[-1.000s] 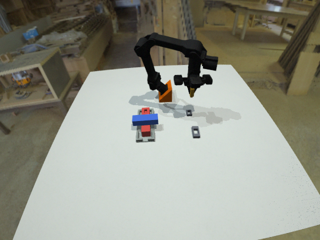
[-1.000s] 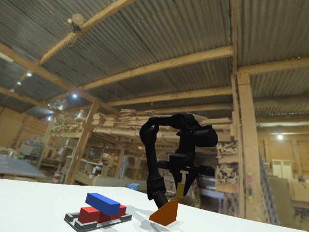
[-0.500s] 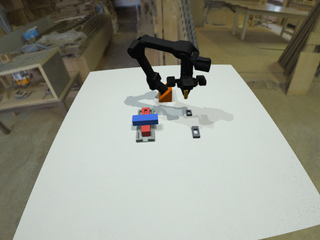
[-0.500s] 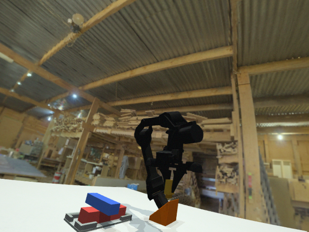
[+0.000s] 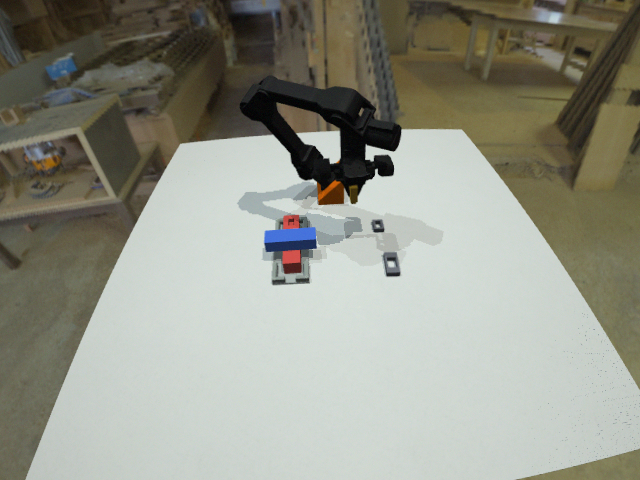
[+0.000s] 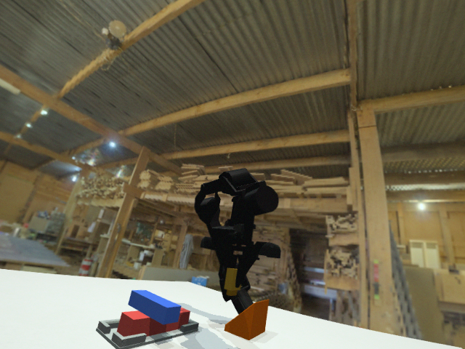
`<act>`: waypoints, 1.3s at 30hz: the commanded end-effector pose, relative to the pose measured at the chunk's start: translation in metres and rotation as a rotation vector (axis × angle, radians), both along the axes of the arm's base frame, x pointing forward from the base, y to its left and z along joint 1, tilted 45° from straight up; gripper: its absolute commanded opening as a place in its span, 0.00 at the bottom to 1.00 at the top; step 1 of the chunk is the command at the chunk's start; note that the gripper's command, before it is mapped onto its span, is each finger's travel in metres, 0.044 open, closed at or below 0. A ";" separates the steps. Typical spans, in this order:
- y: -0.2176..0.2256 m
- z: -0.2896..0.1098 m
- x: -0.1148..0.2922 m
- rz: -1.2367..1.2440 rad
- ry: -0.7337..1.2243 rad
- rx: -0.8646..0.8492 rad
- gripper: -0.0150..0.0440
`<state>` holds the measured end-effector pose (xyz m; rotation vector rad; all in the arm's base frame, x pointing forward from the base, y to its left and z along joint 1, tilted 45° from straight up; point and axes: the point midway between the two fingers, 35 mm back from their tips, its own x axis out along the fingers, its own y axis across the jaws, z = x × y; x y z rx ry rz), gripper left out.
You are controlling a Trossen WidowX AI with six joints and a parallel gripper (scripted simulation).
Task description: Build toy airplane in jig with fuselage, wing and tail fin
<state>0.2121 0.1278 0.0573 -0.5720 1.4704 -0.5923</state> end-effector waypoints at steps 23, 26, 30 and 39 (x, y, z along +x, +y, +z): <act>-0.072 0.047 0.002 0.021 0.011 -0.004 0.25; -0.080 0.051 0.001 0.022 0.013 -0.006 0.25; -0.091 0.057 -0.002 0.023 0.015 -0.009 0.25; -0.116 0.069 -0.009 0.024 0.020 -0.019 0.25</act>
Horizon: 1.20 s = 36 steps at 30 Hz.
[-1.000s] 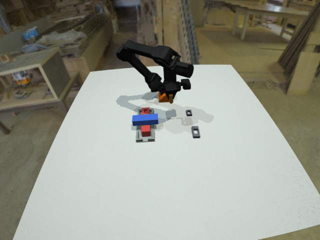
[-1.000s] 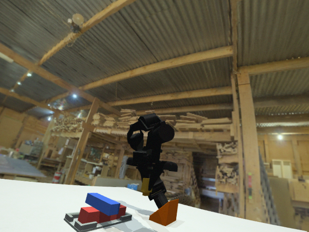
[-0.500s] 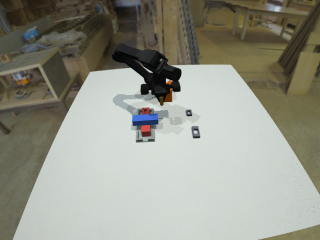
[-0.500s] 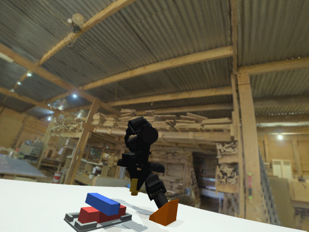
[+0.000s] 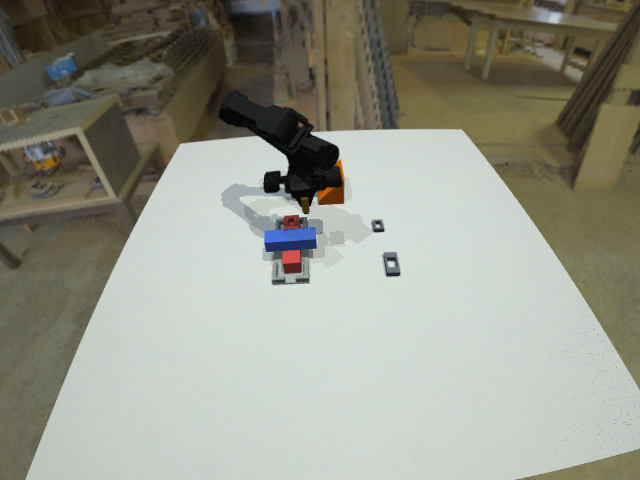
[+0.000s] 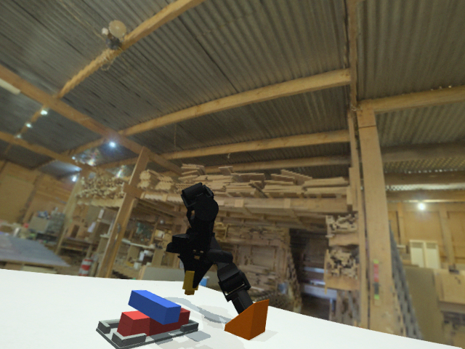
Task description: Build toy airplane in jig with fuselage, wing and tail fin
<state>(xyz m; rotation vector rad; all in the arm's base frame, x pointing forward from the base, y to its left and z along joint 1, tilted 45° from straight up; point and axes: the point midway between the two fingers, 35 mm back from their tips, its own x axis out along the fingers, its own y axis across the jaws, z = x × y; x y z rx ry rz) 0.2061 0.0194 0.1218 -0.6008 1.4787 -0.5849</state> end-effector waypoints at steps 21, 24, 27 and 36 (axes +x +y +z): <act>-0.043 0.019 -0.020 0.006 0.010 -0.027 0.36; -0.043 0.019 -0.020 0.006 0.010 -0.027 0.36; -0.043 0.019 -0.020 0.006 0.010 -0.027 0.36; -0.043 0.019 -0.020 0.006 0.010 -0.027 0.36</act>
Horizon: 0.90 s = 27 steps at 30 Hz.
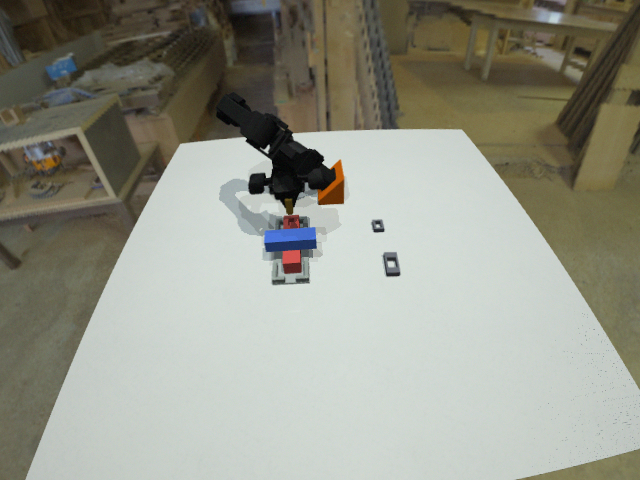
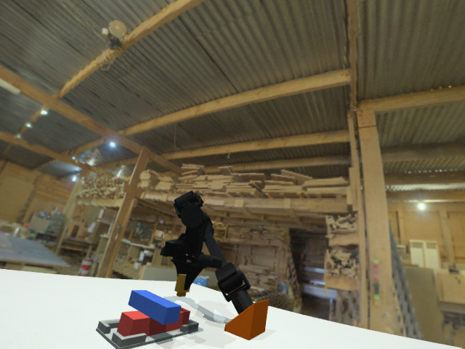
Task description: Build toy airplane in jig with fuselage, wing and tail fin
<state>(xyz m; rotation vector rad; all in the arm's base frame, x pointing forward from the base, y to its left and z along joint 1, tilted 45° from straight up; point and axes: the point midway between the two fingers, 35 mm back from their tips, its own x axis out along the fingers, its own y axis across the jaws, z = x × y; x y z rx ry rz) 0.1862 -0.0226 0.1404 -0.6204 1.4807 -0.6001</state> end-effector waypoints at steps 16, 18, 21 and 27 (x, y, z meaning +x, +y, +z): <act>-0.014 -0.012 0.001 0.006 0.003 -0.003 0.36; -0.017 -0.014 0.001 0.006 0.002 -0.004 0.36; -0.020 -0.017 0.001 0.006 0.002 -0.004 0.36; -0.027 -0.024 0.000 0.006 0.002 -0.005 0.36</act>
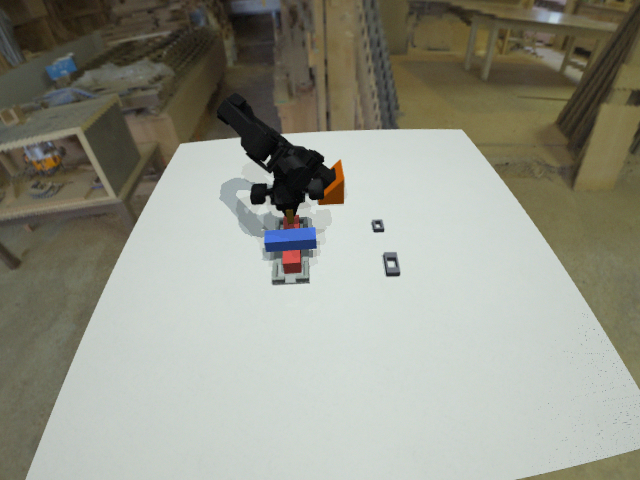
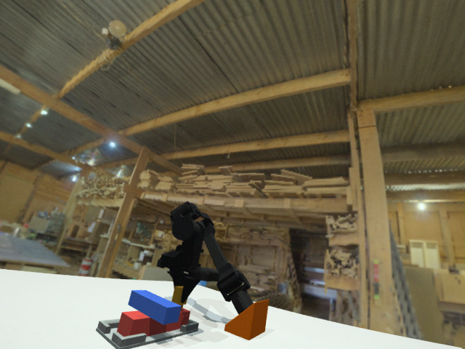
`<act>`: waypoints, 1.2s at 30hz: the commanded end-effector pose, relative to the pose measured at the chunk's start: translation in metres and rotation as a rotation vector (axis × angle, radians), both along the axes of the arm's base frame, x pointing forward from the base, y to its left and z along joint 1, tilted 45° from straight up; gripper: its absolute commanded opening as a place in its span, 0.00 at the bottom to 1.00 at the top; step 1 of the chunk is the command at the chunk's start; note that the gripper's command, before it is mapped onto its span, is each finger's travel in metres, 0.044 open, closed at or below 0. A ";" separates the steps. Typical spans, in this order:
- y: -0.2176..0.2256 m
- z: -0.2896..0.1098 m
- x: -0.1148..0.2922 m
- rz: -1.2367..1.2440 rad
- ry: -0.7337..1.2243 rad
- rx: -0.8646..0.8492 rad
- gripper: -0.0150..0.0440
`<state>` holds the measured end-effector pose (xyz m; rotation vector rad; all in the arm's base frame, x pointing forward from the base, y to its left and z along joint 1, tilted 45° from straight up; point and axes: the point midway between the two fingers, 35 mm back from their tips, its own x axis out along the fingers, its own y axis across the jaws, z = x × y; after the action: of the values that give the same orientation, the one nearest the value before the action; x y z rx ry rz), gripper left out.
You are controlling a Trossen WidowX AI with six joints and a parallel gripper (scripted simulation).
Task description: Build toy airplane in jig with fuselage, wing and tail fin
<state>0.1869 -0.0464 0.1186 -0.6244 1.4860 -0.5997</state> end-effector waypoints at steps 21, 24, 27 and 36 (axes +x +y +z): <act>-0.005 -0.004 -0.001 -0.001 0.000 -0.001 0.52; -0.005 -0.004 -0.001 -0.001 0.000 -0.001 0.65; -0.005 -0.004 -0.001 -0.001 0.000 -0.001 0.69; 0.031 0.032 -0.001 0.073 -0.025 0.044 0.69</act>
<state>0.1846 -0.0358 0.1289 -0.6430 1.4859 -0.5655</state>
